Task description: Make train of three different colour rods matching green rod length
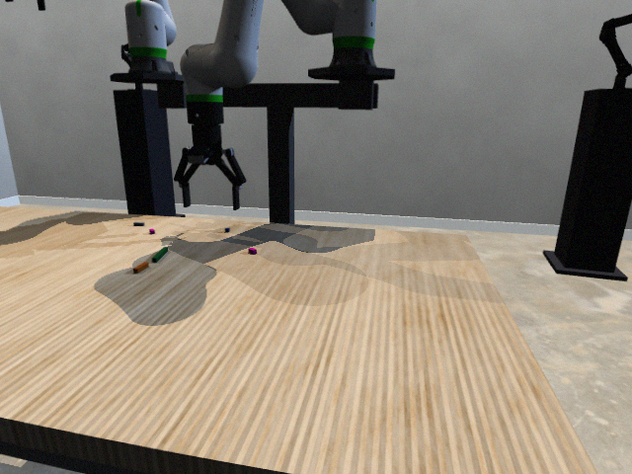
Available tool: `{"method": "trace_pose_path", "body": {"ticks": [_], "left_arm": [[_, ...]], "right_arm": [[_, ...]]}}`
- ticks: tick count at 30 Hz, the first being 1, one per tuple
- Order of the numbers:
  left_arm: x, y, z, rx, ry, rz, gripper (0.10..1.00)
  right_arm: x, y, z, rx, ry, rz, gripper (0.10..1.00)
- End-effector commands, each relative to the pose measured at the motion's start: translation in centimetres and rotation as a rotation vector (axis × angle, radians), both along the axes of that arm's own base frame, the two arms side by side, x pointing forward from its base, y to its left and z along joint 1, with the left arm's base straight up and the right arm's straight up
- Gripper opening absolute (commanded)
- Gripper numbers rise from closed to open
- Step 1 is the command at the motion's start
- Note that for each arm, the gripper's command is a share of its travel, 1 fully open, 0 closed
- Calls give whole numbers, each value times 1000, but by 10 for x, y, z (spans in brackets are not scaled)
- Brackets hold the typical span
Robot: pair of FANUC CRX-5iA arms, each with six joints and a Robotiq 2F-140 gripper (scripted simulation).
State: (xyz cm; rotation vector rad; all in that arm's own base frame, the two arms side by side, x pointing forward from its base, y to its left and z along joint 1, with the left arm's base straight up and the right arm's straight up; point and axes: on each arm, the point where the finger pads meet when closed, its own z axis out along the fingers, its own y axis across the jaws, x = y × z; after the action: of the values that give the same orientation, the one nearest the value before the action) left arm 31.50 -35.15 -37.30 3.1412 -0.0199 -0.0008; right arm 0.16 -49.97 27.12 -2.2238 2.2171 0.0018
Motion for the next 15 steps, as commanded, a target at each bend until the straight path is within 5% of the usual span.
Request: {"method": "trace_pose_path", "body": {"ticks": [1, 9, 15], "left_arm": [[1, -1, 1, -1, -1, 0, 1000], [2, 0, 1, -1, -1, 0, 1000], [51, 39, 1, -1, -2, 0, 1000]], "right_arm": [[0, 0, 1, -2, 0, 0, 1000], [0, 0, 1, -2, 0, 0, 1000], [0, 0, 1, -2, 0, 0, 1000]]}}
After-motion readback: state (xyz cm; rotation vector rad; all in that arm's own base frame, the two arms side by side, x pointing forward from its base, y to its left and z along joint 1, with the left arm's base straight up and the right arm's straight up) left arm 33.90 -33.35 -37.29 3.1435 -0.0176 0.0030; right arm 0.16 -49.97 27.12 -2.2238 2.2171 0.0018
